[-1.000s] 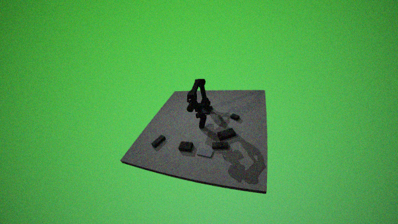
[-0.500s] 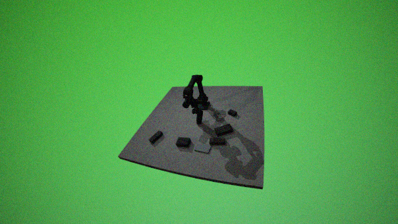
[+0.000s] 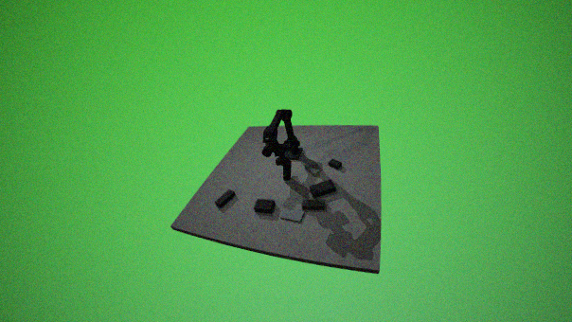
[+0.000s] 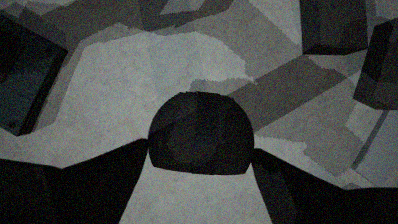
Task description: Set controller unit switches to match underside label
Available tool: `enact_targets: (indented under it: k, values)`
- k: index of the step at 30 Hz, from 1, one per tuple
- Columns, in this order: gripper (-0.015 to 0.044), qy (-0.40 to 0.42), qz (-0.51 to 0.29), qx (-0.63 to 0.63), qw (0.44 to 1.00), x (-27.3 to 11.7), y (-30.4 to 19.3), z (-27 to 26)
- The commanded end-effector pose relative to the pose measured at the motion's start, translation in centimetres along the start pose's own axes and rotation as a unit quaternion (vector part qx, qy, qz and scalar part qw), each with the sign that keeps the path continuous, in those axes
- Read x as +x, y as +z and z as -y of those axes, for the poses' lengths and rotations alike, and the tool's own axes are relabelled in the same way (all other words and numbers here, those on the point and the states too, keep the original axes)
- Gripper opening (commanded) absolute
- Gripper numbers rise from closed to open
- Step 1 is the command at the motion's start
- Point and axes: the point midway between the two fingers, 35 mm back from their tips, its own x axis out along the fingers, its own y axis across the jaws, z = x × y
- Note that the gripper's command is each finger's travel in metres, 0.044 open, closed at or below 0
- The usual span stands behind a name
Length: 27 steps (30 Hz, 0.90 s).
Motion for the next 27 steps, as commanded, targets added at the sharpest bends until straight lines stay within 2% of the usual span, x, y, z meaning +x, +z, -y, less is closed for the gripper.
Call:
enact_targets:
  k: [1,27]
  values:
    - [0.0336,0.001,-0.012,0.0,1.0,-0.2,-0.7,0.0]
    - [0.0336,0.001,-0.042,0.0,0.999,-0.7,-2.6,0.0]
